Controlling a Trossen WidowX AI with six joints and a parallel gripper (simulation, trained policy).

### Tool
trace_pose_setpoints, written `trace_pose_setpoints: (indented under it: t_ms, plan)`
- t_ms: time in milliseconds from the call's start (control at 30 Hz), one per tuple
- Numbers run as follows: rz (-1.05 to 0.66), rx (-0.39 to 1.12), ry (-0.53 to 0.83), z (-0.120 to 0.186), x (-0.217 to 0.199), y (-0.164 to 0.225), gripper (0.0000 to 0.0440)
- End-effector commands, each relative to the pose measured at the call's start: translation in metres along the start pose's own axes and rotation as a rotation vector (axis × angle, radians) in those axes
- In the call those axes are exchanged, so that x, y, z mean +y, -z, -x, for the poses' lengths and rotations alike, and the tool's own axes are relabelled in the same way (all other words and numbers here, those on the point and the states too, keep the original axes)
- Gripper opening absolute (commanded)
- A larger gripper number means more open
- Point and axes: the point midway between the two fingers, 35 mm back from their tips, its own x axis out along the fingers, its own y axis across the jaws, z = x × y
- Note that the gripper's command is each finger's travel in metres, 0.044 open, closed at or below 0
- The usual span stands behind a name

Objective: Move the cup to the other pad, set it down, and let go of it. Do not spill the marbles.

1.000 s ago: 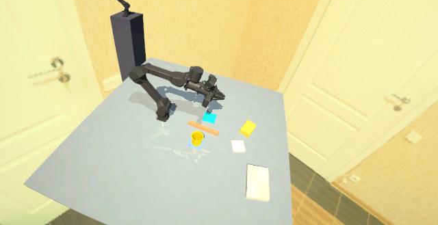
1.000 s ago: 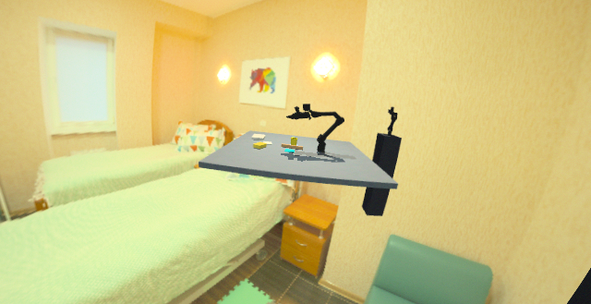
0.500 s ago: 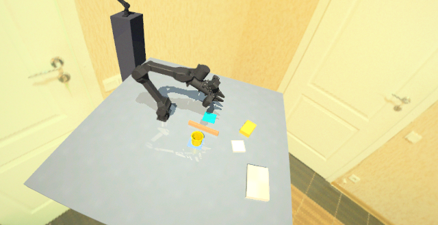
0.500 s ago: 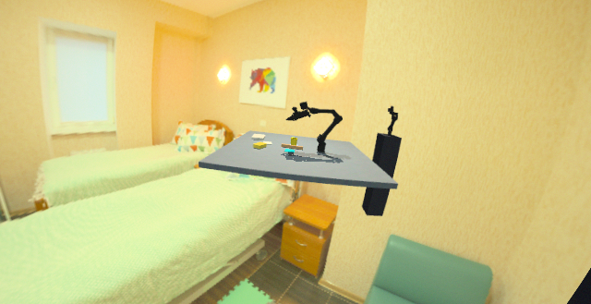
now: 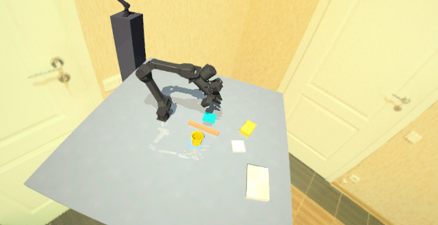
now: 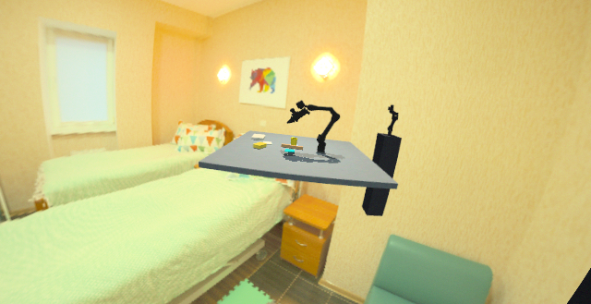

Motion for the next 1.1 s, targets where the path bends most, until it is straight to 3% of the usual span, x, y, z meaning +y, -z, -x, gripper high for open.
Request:
trace_pose_setpoints:
  t_ms: [0,300,1067]
  plan:
    - [-0.011,0.064,0.022,-0.001,-0.001,0.004,0.0115]
    - [-0.014,0.21,0.07,-0.002,-0.006,0.017,0.0134]
    - [0.032,0.579,0.199,0.0,-0.034,0.049,0.0128]
